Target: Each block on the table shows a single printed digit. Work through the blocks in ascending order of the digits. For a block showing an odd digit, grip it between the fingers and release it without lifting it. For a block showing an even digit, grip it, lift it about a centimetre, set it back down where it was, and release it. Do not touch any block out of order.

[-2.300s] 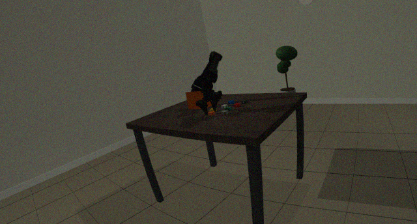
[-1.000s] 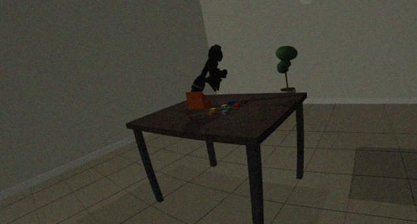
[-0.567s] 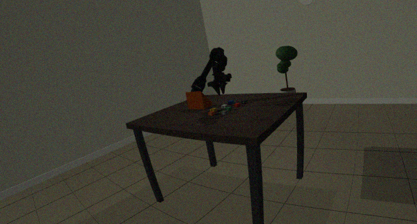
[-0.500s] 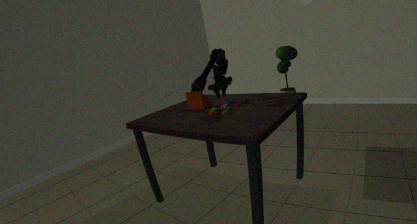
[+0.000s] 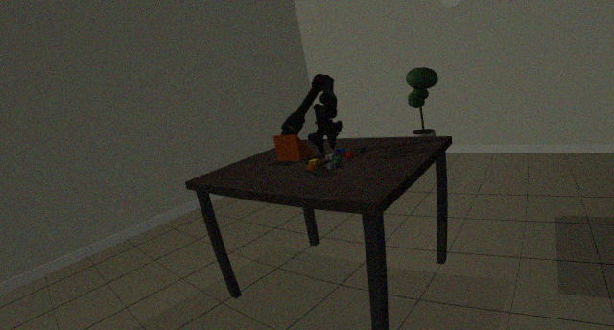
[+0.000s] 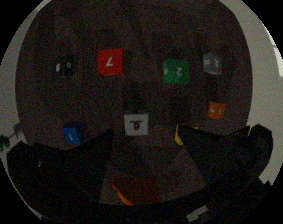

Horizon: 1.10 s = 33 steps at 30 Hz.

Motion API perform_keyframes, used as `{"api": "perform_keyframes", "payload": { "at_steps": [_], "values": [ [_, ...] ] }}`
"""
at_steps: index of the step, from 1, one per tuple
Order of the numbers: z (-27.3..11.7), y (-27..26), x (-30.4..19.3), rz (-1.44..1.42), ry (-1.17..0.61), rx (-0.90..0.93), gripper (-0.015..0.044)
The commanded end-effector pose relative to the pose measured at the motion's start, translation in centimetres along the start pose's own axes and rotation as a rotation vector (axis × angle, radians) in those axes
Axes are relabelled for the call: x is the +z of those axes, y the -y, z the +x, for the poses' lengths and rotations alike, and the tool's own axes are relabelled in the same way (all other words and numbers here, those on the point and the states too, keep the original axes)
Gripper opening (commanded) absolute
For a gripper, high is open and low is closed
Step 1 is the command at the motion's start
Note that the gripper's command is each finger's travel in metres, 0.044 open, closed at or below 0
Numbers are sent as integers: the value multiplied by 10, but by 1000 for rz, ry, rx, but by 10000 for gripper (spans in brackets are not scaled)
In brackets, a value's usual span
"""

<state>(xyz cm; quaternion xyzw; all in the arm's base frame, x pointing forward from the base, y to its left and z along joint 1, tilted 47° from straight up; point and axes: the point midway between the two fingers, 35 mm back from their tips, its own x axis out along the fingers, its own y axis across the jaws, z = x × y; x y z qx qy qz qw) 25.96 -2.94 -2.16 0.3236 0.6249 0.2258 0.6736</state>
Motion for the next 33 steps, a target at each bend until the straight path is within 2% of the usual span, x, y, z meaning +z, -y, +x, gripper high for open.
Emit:
{"api": "perform_keyframes", "payload": {
  "at_steps": [1,15,26,33],
  "values": [
    [9,0,-2,12,-7,7,400],
    [29,-1,-3,12,-8,9,400],
    [29,-1,-3,12,-8,9,120],
    [29,-1,-3,12,-8,9,120]
  ]
}}
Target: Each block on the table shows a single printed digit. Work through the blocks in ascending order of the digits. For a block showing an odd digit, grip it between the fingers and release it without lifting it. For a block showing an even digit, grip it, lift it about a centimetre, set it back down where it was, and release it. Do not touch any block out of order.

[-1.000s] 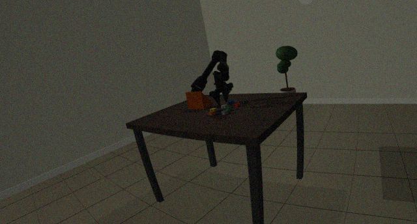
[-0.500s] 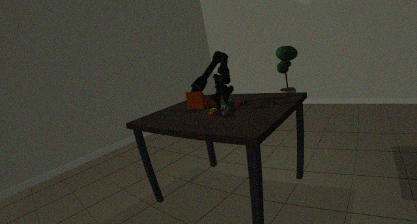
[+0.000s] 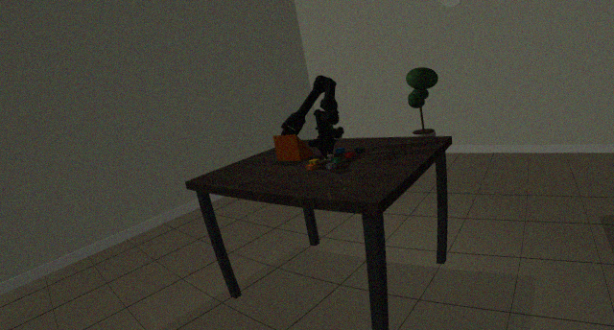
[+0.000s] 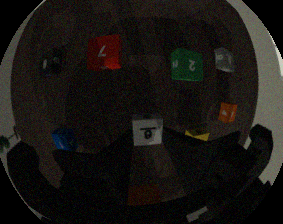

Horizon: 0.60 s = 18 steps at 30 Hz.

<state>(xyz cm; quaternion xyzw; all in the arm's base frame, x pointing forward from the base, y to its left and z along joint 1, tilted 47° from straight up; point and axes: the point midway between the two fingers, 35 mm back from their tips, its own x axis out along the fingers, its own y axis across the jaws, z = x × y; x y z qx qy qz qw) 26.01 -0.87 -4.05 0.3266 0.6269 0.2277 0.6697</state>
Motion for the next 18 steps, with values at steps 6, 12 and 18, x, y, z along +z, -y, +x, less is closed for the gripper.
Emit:
{"api": "perform_keyframes", "payload": {
  "at_steps": [6,12,18],
  "values": [
    [1,0,0,7,0,2,120],
    [-1,1,1,10,7,-3,120],
    [-6,1,2,11,8,-4,120]
  ]
}}
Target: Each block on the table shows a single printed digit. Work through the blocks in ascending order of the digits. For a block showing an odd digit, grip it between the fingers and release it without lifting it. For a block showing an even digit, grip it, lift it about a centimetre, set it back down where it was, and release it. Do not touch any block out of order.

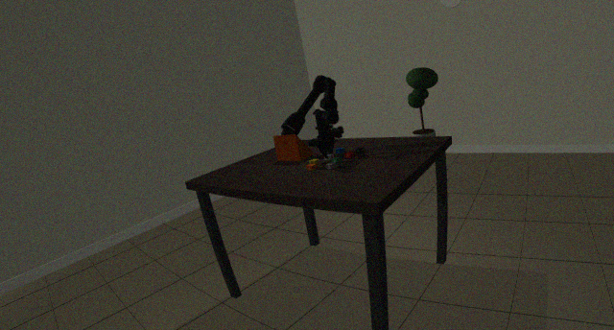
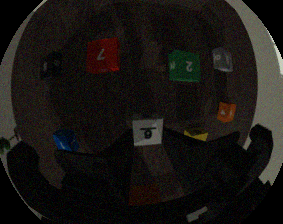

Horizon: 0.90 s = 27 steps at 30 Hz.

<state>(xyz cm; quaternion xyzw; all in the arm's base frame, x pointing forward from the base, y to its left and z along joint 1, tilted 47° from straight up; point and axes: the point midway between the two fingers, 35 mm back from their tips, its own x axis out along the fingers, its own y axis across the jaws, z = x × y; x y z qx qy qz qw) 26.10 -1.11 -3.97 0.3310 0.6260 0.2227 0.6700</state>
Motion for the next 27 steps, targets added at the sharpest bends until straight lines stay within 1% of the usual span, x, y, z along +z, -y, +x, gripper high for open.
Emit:
{"api": "perform_keyframes", "payload": {
  "at_steps": [1,12,27],
  "values": [
    [-4,0,0,-1,1,-3,120],
    [-12,-1,-1,-5,-7,2,120],
    [-11,-1,-1,-5,-7,2,120]
  ]
}}
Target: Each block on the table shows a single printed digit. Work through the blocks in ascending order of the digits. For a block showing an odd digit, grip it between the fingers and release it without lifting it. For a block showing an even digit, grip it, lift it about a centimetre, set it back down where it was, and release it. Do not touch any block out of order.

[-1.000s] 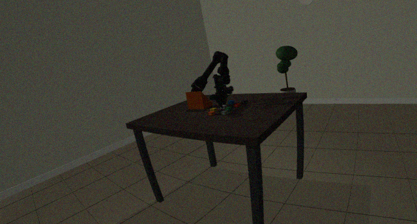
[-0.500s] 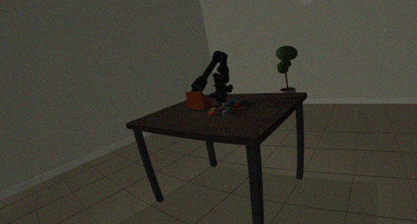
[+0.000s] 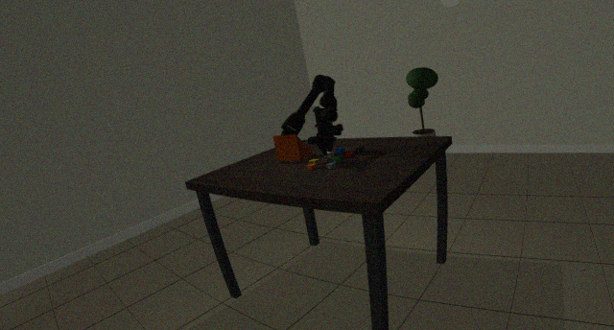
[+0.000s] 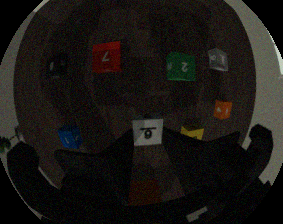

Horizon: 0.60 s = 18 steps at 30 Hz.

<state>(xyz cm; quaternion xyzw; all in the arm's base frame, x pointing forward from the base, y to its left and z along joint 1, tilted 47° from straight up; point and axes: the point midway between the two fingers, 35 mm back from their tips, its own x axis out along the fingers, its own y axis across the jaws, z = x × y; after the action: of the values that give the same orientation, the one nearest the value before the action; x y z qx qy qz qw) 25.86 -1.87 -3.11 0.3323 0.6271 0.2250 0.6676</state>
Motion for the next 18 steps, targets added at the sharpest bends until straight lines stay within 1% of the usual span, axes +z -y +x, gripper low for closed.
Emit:
{"api": "perform_keyframes", "payload": {
  "at_steps": [1,10,18],
  "values": [
    [2,0,0,-6,-2,-3,120],
    [14,0,0,-6,-2,-2,120],
    [15,0,0,-6,-2,-2,120]
  ]
}}
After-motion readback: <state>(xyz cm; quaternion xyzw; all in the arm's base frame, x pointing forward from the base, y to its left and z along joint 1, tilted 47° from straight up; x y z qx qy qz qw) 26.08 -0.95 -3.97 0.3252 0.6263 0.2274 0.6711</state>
